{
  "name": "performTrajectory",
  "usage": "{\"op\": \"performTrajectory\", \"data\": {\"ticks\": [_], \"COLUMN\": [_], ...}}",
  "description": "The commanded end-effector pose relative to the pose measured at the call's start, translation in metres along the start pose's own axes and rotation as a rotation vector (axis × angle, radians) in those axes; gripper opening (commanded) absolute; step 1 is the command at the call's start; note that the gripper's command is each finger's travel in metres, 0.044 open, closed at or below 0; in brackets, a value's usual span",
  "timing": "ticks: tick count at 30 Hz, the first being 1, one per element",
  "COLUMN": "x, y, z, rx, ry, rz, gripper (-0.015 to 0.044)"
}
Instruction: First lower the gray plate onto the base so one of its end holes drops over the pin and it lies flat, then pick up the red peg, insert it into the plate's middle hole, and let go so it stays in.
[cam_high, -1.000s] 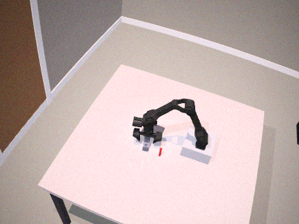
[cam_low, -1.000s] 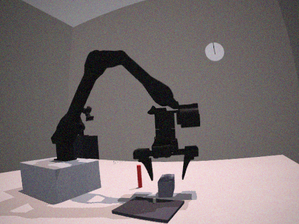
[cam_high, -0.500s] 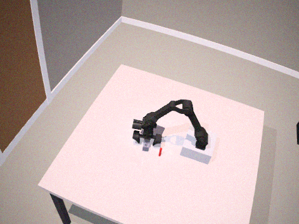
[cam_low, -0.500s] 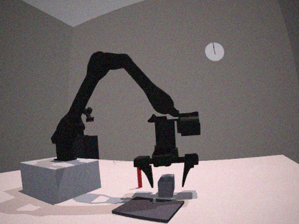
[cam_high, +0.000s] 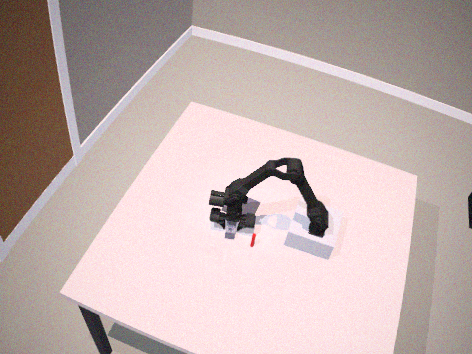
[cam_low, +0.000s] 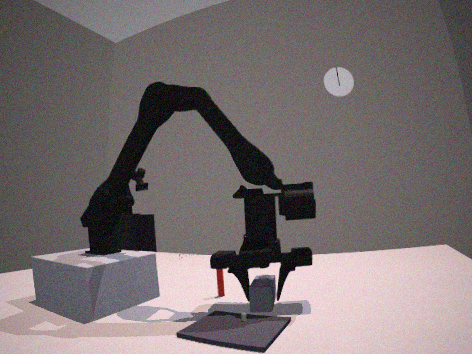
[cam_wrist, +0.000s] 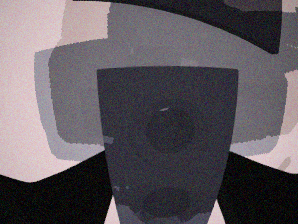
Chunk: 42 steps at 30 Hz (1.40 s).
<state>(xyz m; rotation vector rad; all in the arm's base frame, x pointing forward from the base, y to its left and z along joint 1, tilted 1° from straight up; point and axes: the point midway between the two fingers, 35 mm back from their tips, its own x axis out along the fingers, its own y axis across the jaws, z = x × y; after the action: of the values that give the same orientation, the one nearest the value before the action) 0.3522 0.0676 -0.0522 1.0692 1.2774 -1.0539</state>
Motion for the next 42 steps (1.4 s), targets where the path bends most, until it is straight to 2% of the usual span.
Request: {"op": "performTrajectory", "data": {"ticks": [1, 6, 10, 42], "x": [0.0, 0.0, -0.002, -0.093], "y": [0.0, 0.0, 0.0, 0.002], "z": [0.001, 0.001, 0.001, 0.005], "rx": [0.005, 0.005, 0.003, 0.001], "ry": [-0.004, -0.004, -0.004, -0.004], "rz": [0.002, 0.002, 0.001, 0.001], "gripper": [0.0125, 0.0092, 0.0, 0.0]}}
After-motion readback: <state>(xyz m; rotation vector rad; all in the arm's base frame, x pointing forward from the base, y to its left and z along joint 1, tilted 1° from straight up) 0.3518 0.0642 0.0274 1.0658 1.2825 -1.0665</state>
